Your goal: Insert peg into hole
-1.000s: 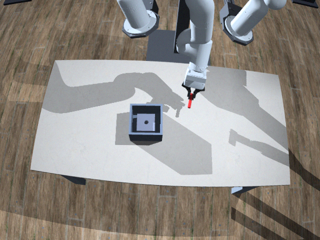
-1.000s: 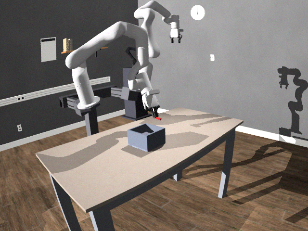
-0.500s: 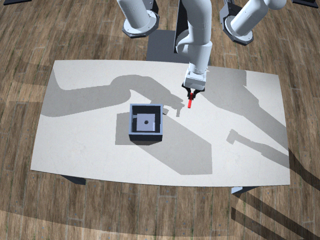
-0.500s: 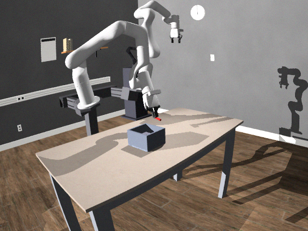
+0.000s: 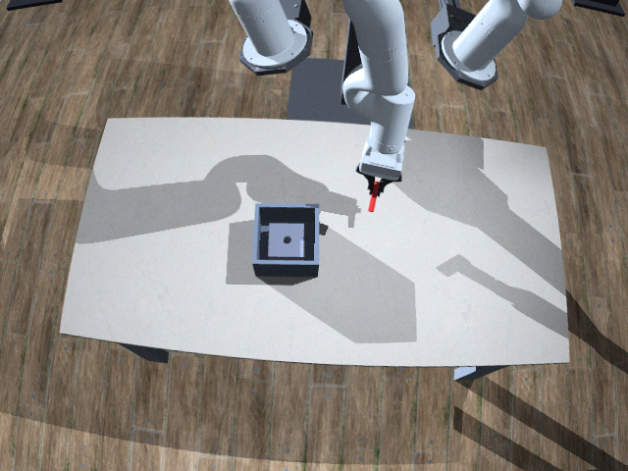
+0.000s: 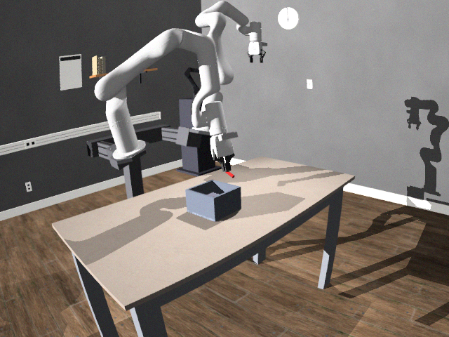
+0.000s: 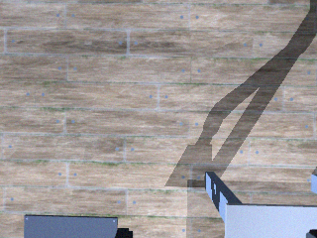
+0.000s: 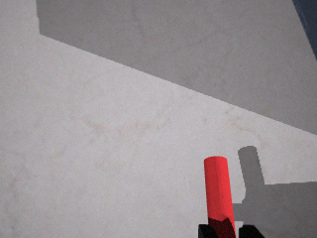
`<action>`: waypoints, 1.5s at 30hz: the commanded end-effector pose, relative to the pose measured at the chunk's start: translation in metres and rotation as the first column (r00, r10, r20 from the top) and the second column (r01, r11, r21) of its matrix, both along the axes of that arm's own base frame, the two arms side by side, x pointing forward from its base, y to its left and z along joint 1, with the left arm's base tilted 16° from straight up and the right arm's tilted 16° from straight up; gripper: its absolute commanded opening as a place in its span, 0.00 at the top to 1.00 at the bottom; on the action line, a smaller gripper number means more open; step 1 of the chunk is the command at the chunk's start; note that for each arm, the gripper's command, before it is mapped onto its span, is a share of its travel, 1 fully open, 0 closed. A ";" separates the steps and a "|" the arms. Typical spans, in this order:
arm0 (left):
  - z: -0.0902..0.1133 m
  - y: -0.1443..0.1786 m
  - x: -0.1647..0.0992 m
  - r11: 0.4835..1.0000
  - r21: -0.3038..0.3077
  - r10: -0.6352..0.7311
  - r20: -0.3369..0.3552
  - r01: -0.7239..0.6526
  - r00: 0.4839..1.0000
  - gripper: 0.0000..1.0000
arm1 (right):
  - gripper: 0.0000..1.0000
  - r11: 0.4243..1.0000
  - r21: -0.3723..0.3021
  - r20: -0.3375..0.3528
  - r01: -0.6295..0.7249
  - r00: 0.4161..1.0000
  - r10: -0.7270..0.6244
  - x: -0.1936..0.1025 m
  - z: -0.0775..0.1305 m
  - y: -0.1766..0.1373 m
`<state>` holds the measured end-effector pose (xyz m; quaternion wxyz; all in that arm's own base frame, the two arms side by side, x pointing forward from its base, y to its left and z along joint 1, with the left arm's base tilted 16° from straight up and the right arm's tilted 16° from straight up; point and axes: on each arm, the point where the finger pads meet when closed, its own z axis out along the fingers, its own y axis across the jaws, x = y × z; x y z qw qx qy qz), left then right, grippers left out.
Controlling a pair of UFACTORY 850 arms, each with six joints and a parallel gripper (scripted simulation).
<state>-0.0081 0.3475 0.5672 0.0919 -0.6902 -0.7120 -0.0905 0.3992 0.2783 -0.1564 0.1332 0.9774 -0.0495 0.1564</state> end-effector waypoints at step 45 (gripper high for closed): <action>0.002 0.002 0.000 1.000 0.011 -0.007 -0.002 0.007 1.000 0.00 | 1.00 0.994 0.014 -0.471 0.110 0.878 -0.090 -0.001 0.001 -0.002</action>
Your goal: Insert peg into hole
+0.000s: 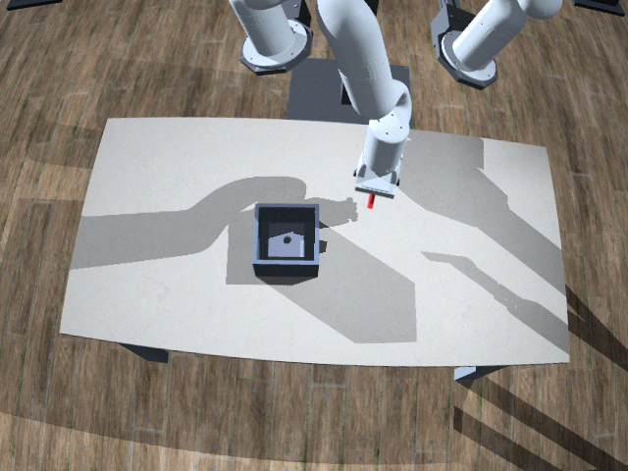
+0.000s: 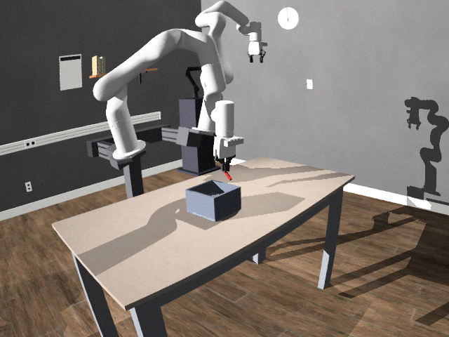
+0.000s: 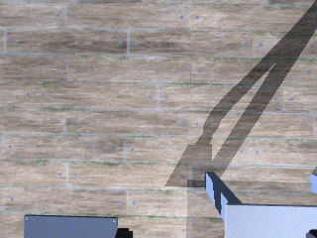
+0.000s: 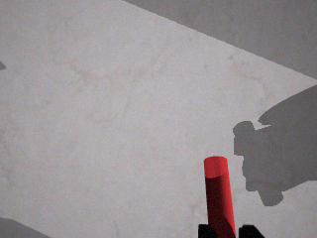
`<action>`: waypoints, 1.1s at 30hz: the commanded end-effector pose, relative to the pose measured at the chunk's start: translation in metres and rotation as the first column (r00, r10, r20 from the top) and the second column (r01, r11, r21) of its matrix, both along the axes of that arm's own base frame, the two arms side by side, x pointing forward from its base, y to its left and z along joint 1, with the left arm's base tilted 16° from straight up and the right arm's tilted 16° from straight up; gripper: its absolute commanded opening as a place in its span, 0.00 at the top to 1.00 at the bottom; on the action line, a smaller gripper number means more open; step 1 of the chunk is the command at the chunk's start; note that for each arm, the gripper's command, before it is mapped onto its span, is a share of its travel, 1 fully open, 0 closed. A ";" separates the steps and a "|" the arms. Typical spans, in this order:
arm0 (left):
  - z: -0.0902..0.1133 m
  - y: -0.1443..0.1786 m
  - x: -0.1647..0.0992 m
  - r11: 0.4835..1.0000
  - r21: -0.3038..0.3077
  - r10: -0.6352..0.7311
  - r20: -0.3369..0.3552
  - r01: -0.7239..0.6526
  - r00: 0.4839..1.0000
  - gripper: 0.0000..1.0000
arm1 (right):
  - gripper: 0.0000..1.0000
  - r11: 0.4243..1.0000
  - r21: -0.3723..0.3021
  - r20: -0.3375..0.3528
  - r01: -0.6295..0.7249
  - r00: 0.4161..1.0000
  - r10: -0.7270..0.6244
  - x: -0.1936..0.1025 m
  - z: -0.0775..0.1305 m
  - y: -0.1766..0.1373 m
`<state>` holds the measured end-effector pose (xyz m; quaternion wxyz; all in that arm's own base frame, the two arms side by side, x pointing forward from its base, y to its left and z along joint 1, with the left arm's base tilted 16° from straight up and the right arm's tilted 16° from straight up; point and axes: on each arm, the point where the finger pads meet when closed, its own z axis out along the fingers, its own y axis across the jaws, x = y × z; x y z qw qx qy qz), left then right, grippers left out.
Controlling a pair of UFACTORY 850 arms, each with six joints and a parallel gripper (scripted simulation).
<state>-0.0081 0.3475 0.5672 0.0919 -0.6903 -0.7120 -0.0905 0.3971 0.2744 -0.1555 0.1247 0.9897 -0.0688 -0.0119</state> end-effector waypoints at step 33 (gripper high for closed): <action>0.002 0.002 0.000 1.000 0.011 -0.007 -0.002 0.007 1.000 0.00 | 1.00 0.977 0.010 -0.734 0.212 0.665 -0.137 0.001 0.001 0.004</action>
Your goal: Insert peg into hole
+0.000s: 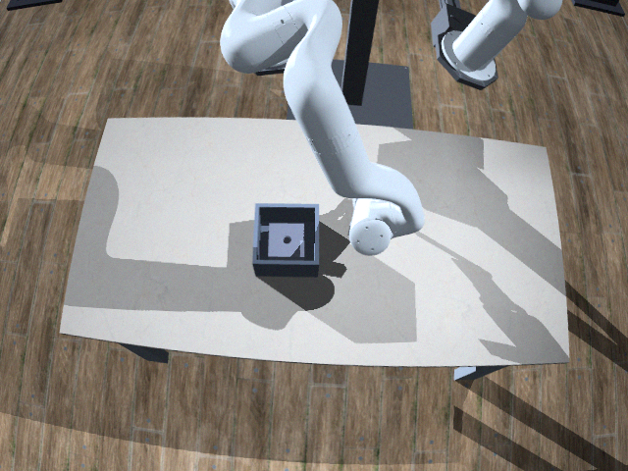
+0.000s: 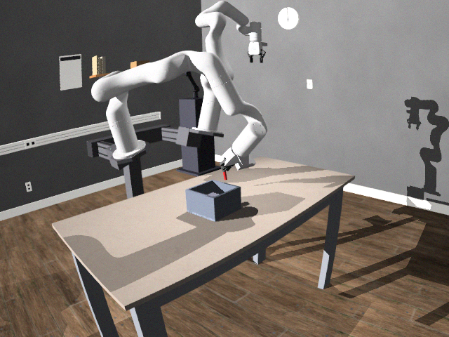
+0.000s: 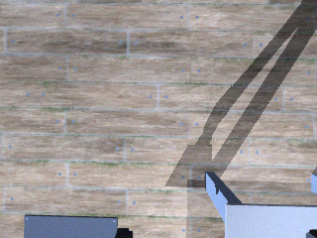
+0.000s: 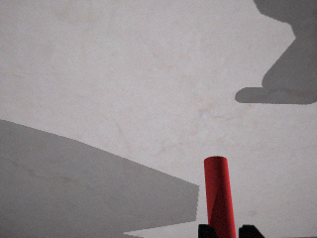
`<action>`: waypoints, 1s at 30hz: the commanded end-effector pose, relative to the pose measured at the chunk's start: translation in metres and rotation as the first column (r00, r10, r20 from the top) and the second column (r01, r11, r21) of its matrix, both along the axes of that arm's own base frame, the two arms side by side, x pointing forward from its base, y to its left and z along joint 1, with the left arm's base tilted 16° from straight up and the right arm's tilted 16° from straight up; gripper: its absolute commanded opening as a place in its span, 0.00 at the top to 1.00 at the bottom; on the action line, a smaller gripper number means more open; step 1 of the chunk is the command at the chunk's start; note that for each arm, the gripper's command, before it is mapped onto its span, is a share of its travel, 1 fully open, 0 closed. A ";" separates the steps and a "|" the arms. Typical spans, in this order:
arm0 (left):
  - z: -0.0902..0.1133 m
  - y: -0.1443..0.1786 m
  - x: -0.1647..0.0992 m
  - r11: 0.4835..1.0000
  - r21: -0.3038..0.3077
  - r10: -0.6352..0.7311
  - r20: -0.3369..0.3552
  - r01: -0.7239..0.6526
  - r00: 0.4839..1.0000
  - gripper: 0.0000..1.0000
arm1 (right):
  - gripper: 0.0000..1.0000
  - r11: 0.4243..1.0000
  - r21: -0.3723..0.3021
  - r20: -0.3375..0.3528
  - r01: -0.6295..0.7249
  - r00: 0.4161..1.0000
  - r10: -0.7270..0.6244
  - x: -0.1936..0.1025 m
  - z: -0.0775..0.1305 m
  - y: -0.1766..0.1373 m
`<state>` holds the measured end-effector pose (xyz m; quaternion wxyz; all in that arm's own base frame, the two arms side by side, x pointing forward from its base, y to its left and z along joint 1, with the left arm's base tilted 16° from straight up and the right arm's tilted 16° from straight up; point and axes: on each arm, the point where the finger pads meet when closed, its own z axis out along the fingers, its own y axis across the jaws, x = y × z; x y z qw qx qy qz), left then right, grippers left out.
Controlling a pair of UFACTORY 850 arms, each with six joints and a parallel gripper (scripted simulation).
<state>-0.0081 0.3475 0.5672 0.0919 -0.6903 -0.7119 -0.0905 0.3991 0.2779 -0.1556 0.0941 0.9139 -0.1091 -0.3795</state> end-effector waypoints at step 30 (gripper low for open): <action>0.002 0.002 0.000 1.000 0.011 -0.007 -0.002 0.007 1.000 0.00 | 1.00 0.999 0.021 -0.215 0.046 0.976 -0.040 0.000 0.002 0.000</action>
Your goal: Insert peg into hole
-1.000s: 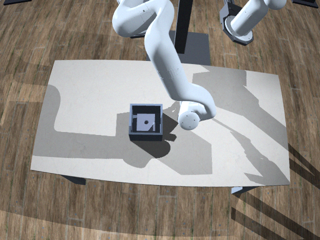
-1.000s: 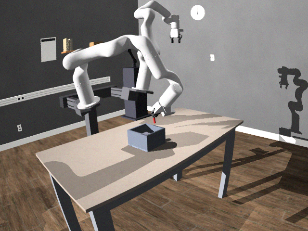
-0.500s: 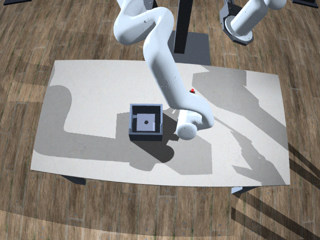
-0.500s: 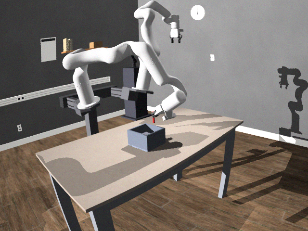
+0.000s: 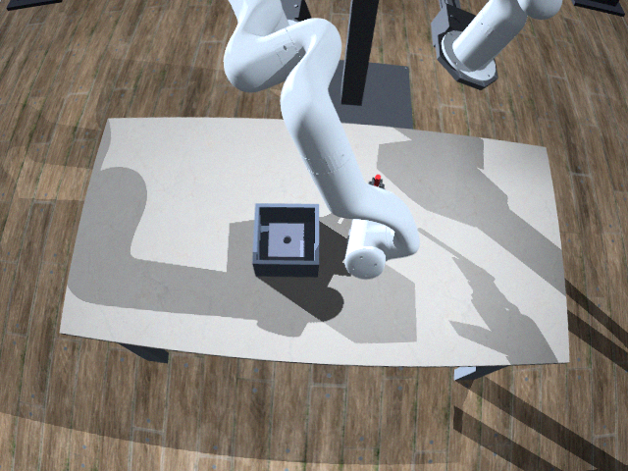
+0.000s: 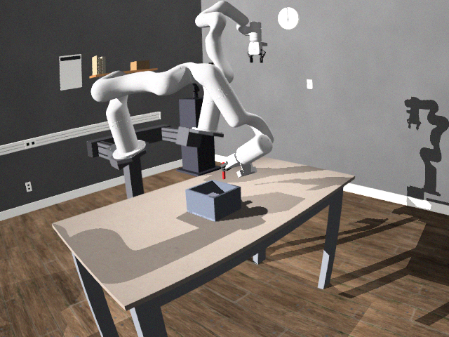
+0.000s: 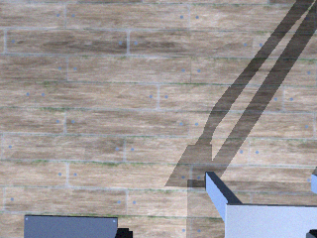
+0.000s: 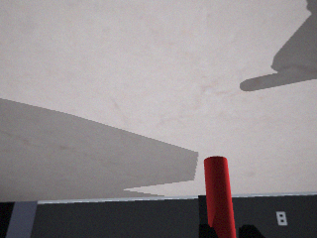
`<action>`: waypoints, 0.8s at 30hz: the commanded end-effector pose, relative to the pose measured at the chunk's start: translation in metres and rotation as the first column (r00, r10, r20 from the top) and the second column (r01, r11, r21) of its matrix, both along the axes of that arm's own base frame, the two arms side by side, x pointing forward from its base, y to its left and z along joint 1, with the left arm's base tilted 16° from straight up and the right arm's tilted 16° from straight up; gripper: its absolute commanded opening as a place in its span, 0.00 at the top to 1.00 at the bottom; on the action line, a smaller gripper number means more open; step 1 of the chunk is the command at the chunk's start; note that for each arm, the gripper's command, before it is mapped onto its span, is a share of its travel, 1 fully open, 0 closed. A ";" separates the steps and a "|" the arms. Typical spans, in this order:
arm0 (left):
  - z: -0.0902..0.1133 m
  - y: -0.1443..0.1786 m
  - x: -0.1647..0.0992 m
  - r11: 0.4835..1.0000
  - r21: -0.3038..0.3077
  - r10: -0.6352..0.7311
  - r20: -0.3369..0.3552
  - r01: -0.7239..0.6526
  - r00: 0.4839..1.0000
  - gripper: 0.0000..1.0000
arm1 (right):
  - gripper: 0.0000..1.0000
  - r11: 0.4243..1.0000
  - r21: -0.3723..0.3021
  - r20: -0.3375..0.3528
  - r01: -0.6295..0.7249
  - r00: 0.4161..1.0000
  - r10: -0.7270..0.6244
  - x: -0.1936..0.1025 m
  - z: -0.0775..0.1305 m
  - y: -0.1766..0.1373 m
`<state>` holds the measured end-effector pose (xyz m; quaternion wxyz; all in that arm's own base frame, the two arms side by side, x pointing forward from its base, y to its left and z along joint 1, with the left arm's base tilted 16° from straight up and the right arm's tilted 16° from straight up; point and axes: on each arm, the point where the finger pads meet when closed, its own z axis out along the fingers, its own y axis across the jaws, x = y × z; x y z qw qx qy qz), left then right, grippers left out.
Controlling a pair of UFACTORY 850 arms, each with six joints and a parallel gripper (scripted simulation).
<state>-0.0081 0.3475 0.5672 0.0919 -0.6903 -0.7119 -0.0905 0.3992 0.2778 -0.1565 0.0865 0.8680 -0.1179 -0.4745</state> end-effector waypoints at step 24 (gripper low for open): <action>0.002 0.002 0.000 1.000 0.011 -0.007 -0.002 0.007 1.000 0.00 | 1.00 1.000 0.008 -0.010 -0.006 1.000 0.006 0.000 -0.028 -0.008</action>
